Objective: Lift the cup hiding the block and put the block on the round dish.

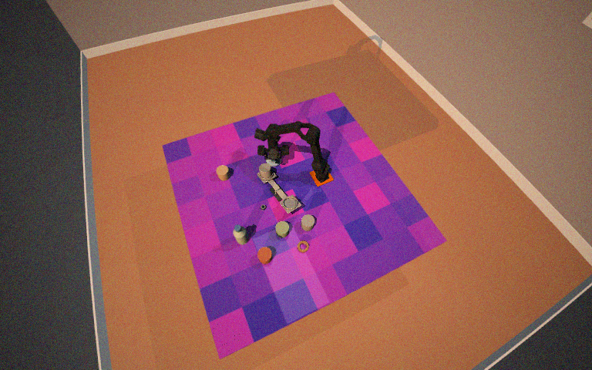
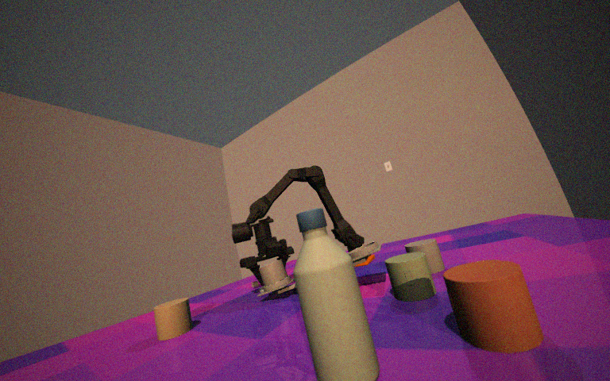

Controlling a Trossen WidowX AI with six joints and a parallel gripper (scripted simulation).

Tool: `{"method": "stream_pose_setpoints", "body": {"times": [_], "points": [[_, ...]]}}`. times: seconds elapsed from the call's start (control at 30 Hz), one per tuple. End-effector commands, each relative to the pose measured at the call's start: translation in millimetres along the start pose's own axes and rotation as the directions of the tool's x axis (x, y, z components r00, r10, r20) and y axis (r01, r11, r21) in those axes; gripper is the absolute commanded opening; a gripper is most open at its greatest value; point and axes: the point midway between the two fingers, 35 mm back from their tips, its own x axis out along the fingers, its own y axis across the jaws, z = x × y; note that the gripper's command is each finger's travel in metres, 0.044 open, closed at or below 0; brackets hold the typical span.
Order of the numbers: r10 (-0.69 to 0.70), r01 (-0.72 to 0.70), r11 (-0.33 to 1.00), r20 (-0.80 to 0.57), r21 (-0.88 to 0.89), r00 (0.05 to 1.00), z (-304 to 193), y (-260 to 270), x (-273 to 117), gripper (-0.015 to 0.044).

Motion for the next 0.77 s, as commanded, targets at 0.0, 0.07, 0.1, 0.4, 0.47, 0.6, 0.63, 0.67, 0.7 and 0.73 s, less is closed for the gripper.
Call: {"method": "stream_pose_setpoints", "body": {"times": [0.0, 0.07, 0.1, 0.4, 0.47, 0.6, 0.63, 0.67, 0.7, 0.73], "points": [[-0.01, 0.01, 1.0, -0.003, -0.001, 1.0, -0.9, -2.4, -33.2, 0.044], [-0.009, 0.009, 1.0, -0.002, -0.002, 1.0, -0.3, -1.2, -52.1, 0.044], [-0.009, 0.009, 1.0, -0.002, -0.002, 1.0, -0.2, -0.9, -54.4, 0.044], [-0.015, 0.015, 1.0, -0.007, 0.001, 1.0, 0.5, 1.1, -97.1, 0.044], [-0.015, 0.015, 1.0, -0.008, 0.001, 1.0, 0.7, 1.4, -99.7, 0.044], [-0.015, 0.015, 1.0, -0.008, 0.001, 1.0, 0.7, 1.4, -99.7, 0.044], [-0.015, 0.015, 1.0, -0.008, 0.001, 1.0, 0.7, 1.4, -99.7, 0.044], [-0.015, 0.015, 1.0, -0.008, 0.001, 1.0, 0.7, 1.4, -99.7, 0.044], [-0.015, 0.015, 1.0, -0.008, 0.001, 1.0, 0.7, 1.4, -99.7, 0.044], [-0.015, 0.015, 1.0, -0.008, 0.001, 1.0, 0.7, 1.4, -99.7, 0.044]]}}
